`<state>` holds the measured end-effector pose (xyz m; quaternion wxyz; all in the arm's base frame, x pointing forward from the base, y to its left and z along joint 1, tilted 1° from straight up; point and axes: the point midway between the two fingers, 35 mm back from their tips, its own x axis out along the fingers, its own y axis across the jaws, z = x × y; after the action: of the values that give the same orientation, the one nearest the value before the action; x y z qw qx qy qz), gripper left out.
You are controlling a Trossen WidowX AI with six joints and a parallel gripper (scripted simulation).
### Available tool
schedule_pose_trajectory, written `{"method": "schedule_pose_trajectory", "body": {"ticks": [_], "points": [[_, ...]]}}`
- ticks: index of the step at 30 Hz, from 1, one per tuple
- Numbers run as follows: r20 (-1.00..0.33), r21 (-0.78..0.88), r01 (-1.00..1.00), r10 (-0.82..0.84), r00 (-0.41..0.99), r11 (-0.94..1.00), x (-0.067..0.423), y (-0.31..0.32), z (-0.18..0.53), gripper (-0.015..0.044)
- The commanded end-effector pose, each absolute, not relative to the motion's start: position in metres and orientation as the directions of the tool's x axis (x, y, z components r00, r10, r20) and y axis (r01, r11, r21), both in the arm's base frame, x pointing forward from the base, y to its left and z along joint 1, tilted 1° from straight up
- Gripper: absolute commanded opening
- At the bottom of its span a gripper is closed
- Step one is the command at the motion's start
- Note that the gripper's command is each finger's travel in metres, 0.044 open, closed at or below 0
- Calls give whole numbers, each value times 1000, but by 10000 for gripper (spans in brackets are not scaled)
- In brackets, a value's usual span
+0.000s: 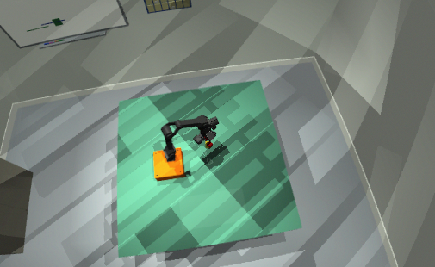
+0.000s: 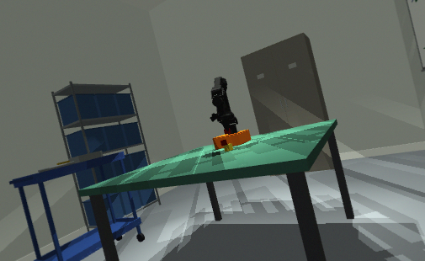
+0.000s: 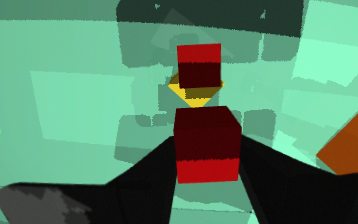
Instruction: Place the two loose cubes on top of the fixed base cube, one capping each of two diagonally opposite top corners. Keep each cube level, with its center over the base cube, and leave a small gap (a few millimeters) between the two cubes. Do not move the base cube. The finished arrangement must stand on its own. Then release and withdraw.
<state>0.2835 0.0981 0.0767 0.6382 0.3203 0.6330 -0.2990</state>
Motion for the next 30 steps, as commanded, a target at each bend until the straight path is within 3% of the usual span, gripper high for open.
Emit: {"method": "schedule_pose_trajectory", "body": {"ticks": [1,30], "points": [[-1000,30,799,22,21,601,283,99,74,105],[-1000,30,803,22,21,595,283,99,30,105]]}}
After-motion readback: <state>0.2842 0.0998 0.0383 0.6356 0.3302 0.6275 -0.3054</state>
